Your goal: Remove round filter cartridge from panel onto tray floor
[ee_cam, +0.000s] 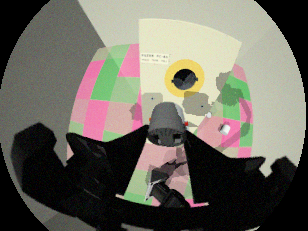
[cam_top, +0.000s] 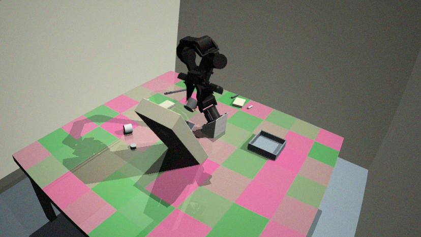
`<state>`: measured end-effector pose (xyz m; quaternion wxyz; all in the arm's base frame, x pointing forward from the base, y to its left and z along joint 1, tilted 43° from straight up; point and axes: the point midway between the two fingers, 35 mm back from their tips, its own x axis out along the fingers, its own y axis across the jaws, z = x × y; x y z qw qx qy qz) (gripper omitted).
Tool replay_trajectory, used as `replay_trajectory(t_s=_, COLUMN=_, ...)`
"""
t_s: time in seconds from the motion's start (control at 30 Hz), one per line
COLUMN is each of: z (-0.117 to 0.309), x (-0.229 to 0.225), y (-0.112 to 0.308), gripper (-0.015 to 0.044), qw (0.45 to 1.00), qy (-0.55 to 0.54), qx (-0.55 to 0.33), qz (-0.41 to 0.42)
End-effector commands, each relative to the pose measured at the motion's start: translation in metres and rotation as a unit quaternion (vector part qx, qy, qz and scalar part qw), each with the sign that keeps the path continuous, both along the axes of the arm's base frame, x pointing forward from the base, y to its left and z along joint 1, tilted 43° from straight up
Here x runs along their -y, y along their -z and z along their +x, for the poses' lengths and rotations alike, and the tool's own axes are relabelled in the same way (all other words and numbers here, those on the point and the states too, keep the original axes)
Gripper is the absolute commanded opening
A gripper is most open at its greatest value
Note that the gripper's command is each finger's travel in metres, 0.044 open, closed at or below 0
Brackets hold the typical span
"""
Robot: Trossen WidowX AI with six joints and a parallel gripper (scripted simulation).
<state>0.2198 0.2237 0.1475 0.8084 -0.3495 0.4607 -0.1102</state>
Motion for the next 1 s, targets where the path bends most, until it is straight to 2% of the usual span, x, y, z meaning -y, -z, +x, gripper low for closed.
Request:
replay_trajectory(t_s=0.0, z=-0.002, x=-0.016, y=0.016, gripper=0.0, qw=1.0, qy=0.001, qx=-0.001, qz=0.002)
replay_trajectory(t_s=0.23, z=-0.006, x=-0.04, y=0.047, gripper=0.0, qw=1.0, qy=0.001, qx=0.0, qz=0.003)
replay_trajectory(t_s=0.37, z=-0.009, x=-0.037, y=0.045, gripper=0.0, qw=1.0, qy=-0.01, qx=-0.013, qz=-0.003)
replay_trajectory(t_s=0.67, z=-0.06, x=-0.073, y=0.089, gripper=0.0, qw=0.977, qy=-0.143, qx=-0.158, qz=-0.016)
replay_trajectory(t_s=0.97, z=-0.12, x=-0.104, y=0.128, gripper=0.0, qw=0.909, qy=-0.298, qx=-0.289, qz=-0.025)
